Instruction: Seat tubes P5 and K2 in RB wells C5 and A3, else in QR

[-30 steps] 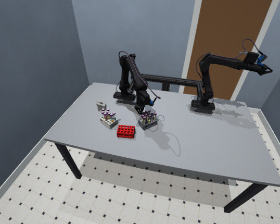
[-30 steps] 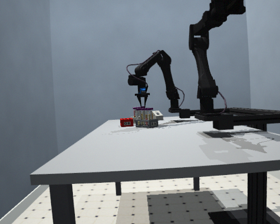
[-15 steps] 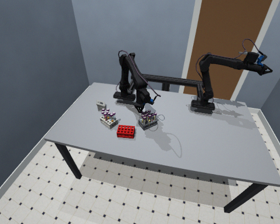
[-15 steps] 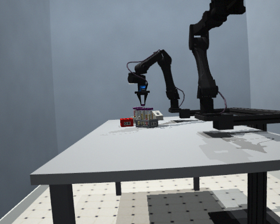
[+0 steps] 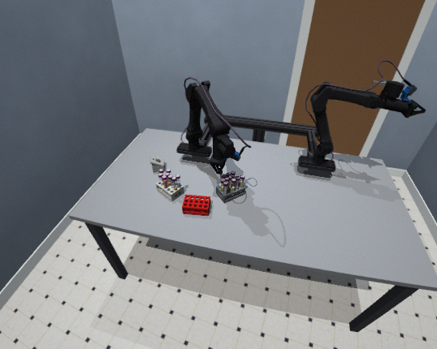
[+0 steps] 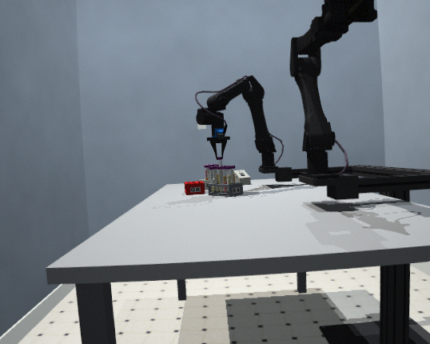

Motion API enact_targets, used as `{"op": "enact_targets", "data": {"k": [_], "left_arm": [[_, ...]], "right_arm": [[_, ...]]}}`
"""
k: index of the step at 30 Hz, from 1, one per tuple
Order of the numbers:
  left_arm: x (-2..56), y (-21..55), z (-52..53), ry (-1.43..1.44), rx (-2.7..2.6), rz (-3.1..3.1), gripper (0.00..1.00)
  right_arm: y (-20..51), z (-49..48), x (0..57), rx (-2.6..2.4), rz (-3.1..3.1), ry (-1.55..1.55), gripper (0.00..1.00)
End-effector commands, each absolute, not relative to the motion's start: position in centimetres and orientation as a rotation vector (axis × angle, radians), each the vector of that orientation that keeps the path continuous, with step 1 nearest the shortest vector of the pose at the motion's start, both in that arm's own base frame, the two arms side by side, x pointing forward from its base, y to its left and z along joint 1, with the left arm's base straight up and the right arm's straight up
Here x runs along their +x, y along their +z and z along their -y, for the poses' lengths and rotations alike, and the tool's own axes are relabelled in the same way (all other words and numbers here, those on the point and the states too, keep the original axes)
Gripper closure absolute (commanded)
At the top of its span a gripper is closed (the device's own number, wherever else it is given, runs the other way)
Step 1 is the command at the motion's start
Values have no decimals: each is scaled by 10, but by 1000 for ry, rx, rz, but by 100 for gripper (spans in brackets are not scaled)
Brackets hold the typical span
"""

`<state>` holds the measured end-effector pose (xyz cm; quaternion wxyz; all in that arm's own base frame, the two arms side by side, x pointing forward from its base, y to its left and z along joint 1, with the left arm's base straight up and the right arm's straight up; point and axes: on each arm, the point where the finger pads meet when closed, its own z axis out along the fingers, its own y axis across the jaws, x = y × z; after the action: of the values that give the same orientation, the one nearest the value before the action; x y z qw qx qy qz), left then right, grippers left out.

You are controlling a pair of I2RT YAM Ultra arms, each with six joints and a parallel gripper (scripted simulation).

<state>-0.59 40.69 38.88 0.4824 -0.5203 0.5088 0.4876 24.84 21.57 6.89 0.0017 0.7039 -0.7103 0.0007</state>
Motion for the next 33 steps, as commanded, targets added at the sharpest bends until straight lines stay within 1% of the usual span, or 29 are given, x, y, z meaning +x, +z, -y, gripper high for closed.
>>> {"op": "enact_targets", "data": {"k": [1, 33], "left_arm": [[-7, 416, -398, 1221, -1221, -1202, 100], [-7, 416, -398, 1221, -1221, -1202, 100]], "right_arm": [[89, -218, 253, 2232, 2260, 1, 100], [117, -216, 251, 2232, 2260, 1, 100]]}}
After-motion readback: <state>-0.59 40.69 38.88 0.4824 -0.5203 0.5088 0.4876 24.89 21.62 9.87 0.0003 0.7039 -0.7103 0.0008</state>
